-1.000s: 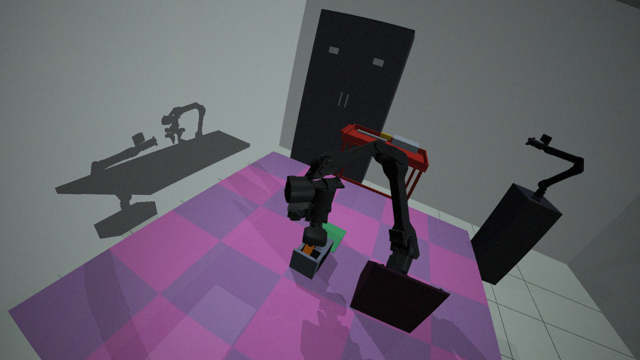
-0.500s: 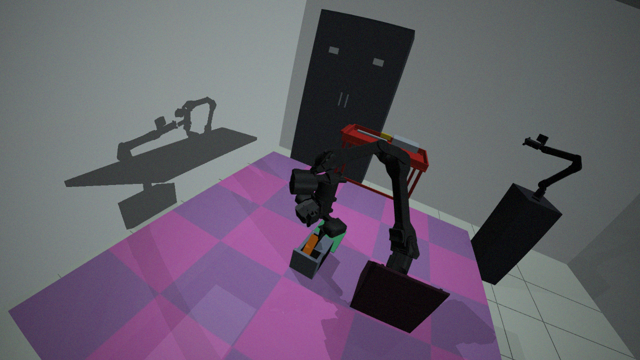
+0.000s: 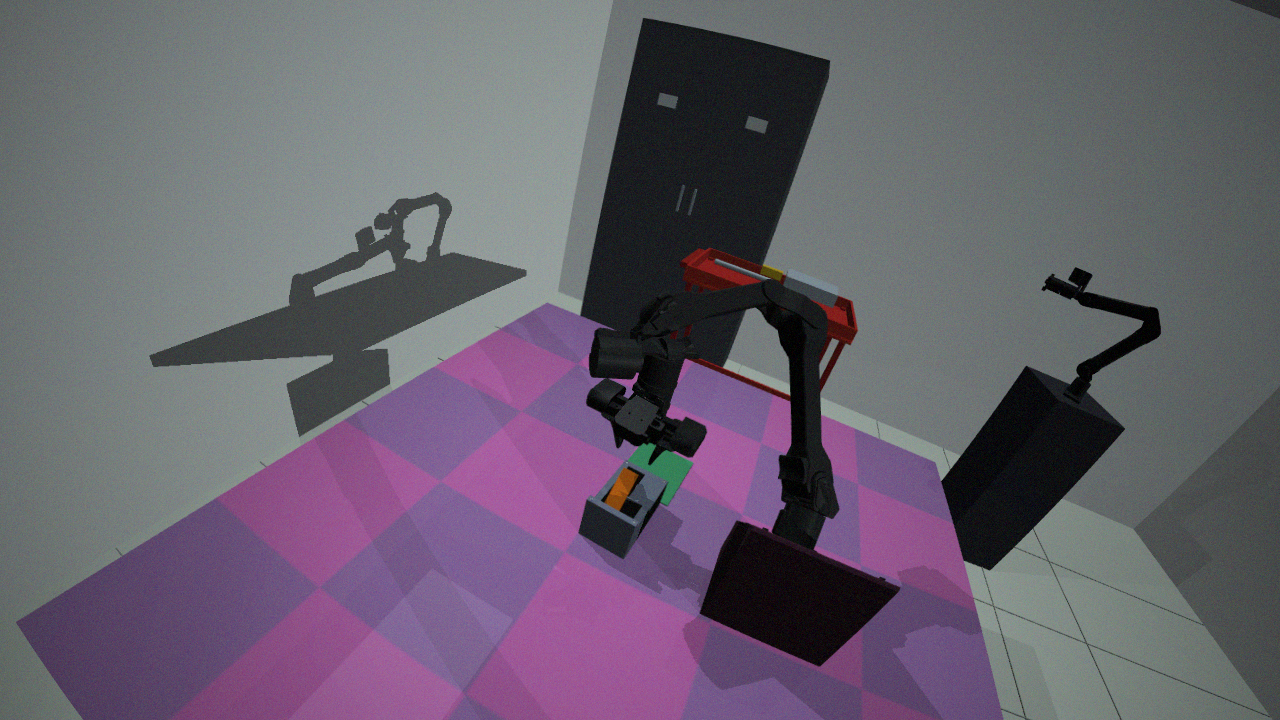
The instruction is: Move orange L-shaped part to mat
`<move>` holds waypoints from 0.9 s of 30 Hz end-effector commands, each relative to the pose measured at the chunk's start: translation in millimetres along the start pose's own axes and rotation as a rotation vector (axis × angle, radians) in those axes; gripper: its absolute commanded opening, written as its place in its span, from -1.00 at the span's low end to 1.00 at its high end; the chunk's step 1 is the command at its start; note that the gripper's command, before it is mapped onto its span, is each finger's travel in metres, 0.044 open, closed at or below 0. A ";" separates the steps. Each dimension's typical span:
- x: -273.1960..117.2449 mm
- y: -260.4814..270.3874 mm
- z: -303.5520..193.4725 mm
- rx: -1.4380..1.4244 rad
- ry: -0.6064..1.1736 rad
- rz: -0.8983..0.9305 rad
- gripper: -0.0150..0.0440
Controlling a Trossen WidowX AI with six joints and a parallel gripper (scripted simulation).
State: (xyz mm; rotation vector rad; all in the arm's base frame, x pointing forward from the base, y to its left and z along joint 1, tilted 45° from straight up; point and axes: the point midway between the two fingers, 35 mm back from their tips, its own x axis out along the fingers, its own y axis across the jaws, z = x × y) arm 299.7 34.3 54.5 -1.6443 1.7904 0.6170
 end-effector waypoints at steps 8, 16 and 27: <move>31.0 -0.6 -3.0 -0.016 0.003 -0.006 0.46; 41.1 -1.3 -2.8 -0.016 0.003 -0.006 0.46; 58.9 -1.6 -2.8 -0.016 0.003 -0.006 0.46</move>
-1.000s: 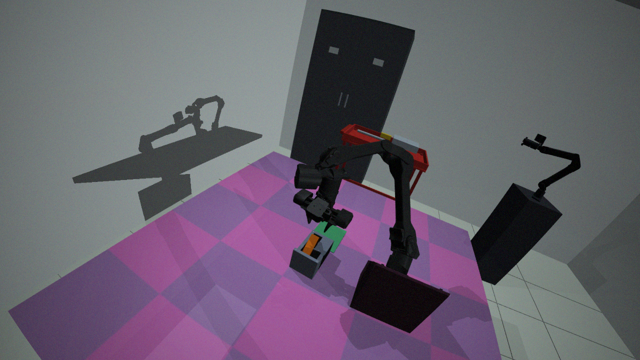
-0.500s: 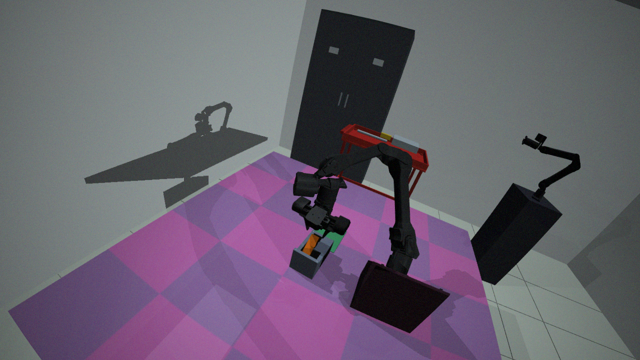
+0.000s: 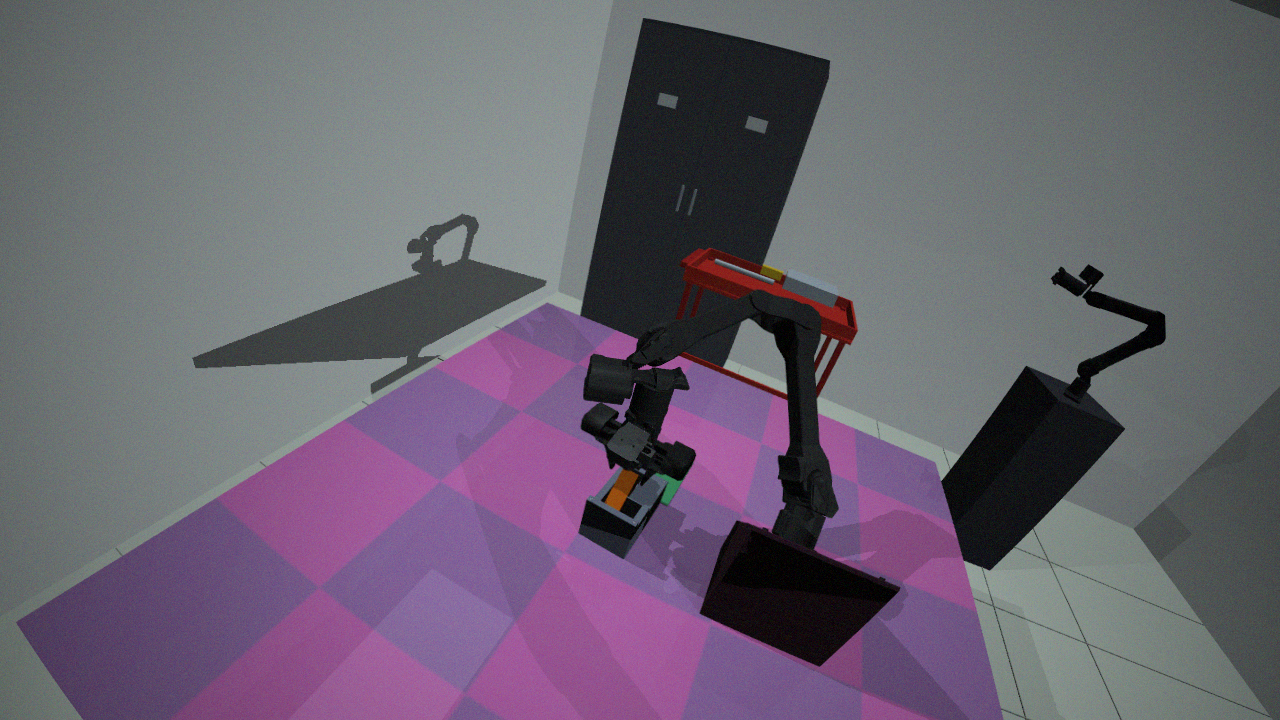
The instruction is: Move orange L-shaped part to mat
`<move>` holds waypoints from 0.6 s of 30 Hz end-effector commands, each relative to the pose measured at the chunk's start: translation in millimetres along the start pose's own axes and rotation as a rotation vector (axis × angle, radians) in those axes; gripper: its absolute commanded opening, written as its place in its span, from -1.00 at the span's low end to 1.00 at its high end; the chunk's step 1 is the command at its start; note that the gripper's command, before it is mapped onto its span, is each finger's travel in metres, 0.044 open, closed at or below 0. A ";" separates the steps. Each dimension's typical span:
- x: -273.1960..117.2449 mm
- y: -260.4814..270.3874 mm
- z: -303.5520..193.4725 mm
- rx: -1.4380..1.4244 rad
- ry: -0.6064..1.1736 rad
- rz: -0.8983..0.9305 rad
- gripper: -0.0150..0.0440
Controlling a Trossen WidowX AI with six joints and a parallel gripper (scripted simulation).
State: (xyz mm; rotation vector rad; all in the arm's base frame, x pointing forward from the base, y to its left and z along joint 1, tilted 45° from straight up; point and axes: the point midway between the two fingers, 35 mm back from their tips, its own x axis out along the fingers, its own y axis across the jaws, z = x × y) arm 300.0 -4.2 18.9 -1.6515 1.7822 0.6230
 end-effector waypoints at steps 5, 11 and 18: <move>14.6 0.9 -0.8 -0.009 0.007 0.000 0.46; 23.8 1.4 -1.3 -0.009 0.008 0.000 0.46; 21.3 0.9 -1.0 0.000 0.002 0.001 0.10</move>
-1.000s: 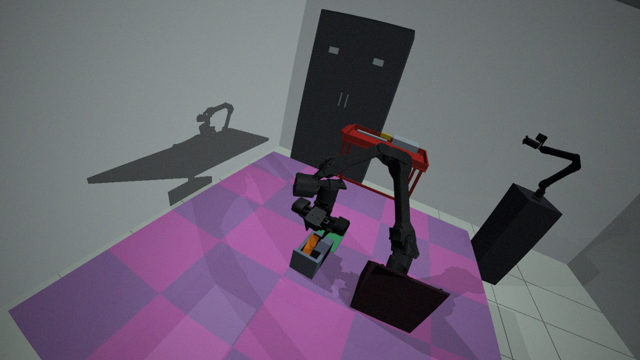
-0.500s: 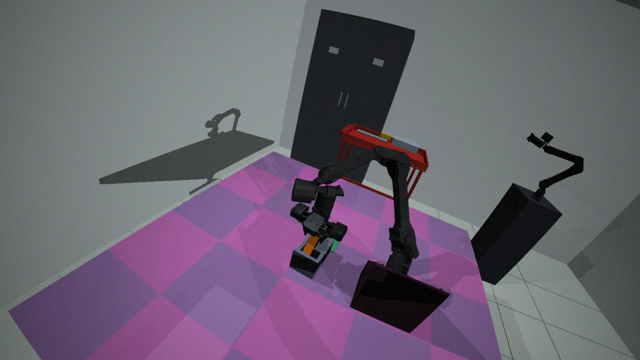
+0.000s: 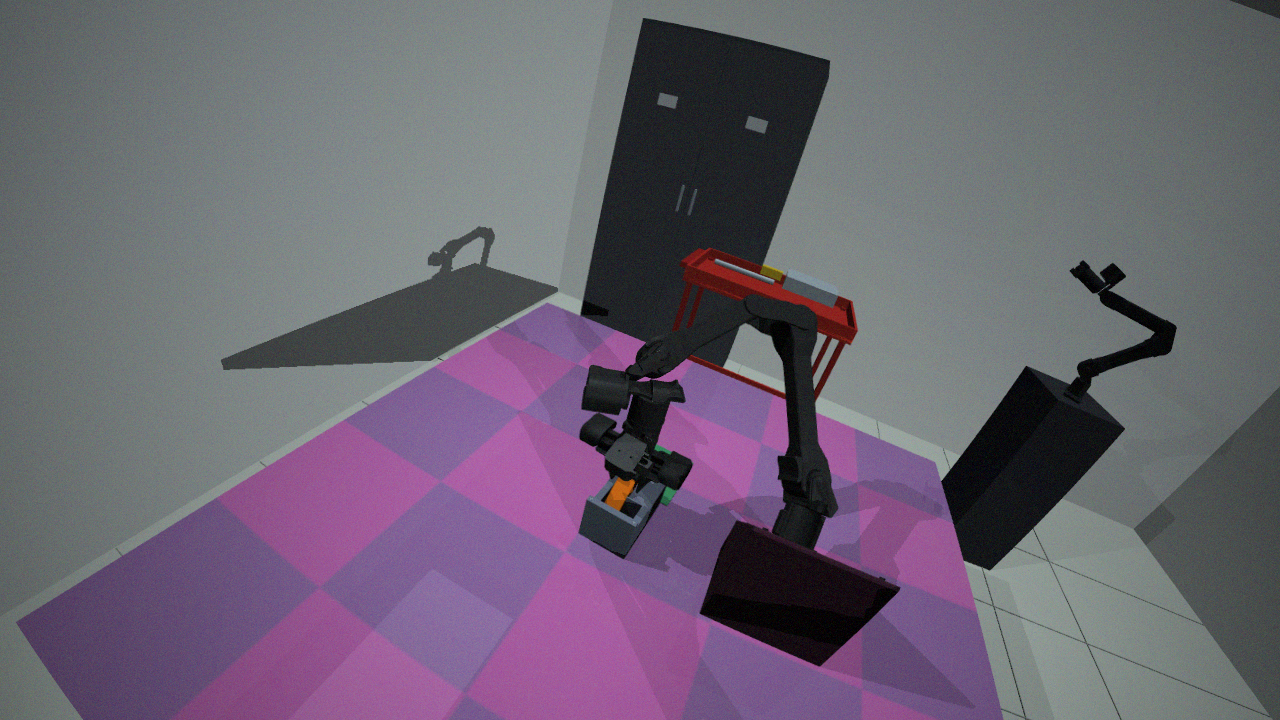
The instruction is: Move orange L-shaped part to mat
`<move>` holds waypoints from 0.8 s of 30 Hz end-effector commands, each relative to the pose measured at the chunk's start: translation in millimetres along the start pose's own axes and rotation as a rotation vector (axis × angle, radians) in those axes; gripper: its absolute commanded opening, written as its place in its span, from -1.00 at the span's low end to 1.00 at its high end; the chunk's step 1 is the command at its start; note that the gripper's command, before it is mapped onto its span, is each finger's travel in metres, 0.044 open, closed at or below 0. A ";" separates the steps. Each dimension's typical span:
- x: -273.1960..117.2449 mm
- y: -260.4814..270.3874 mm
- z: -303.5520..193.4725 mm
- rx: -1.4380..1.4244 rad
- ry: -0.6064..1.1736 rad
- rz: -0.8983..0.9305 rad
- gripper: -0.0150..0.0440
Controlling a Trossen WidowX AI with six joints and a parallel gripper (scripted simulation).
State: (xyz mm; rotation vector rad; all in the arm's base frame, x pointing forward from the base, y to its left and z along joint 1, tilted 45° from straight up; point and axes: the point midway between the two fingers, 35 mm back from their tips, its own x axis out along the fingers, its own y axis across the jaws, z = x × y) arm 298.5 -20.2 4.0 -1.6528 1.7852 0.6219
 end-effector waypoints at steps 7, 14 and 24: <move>-0.6 0.0 0.1 0.001 -0.001 0.000 -0.12; -0.6 0.0 0.1 0.001 -0.001 0.000 -0.48; -5.6 0.0 0.2 -0.002 0.001 0.000 -0.49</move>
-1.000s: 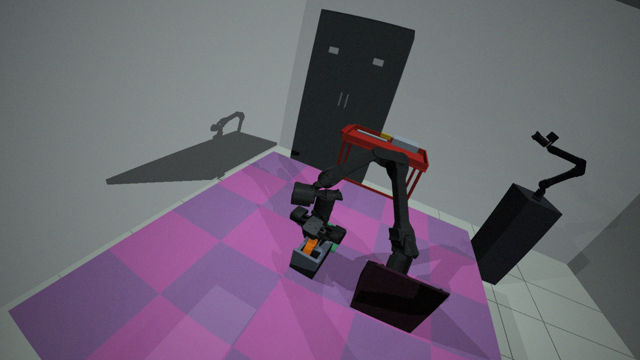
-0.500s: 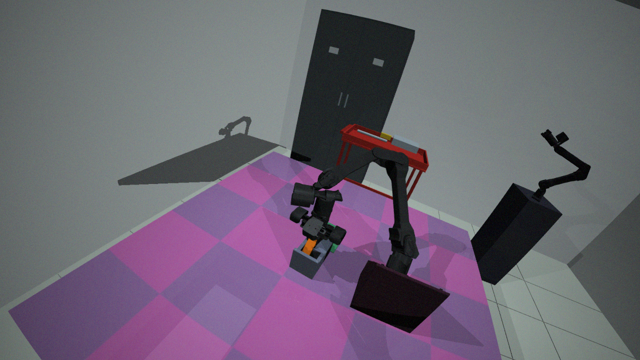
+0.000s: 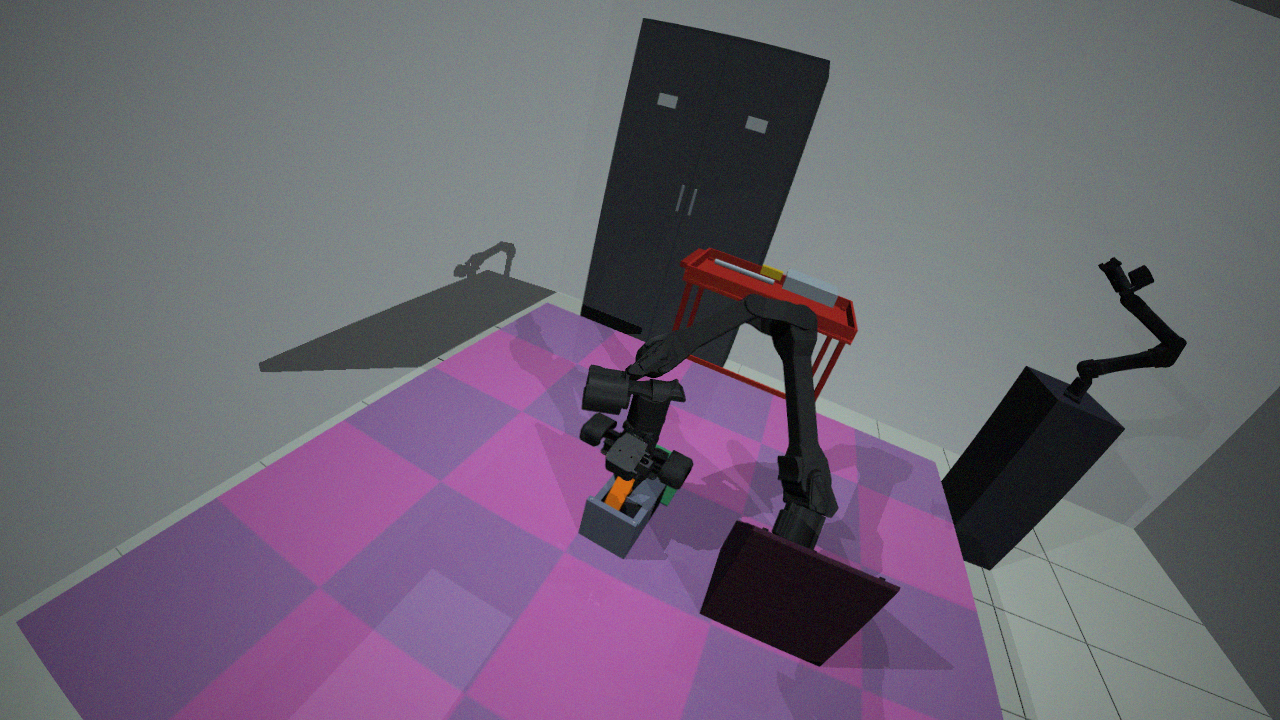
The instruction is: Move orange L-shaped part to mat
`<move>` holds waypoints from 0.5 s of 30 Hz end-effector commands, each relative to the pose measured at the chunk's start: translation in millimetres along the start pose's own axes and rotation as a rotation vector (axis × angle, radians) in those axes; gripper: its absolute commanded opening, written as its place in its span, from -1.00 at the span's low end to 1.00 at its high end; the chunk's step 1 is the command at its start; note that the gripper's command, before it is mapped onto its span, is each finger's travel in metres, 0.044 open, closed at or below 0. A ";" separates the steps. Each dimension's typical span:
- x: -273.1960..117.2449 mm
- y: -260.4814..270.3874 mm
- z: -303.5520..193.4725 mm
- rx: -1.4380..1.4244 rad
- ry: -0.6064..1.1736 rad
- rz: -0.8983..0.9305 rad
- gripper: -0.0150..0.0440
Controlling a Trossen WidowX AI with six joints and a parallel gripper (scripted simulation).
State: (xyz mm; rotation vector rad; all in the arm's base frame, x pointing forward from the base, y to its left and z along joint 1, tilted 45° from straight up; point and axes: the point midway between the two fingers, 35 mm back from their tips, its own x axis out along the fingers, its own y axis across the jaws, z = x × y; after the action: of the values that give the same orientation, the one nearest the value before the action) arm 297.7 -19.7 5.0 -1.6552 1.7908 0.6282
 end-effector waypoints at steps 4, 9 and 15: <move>-10.7 -0.6 0.7 0.002 -0.001 -0.005 -0.49; -18.7 -0.4 0.7 0.000 0.000 -0.005 -0.49; -28.0 -0.3 0.8 -0.001 0.001 -0.005 -0.49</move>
State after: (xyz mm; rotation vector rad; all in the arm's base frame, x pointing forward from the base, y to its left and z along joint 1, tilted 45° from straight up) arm 297.2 -6.1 18.9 -1.6663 1.7988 0.6318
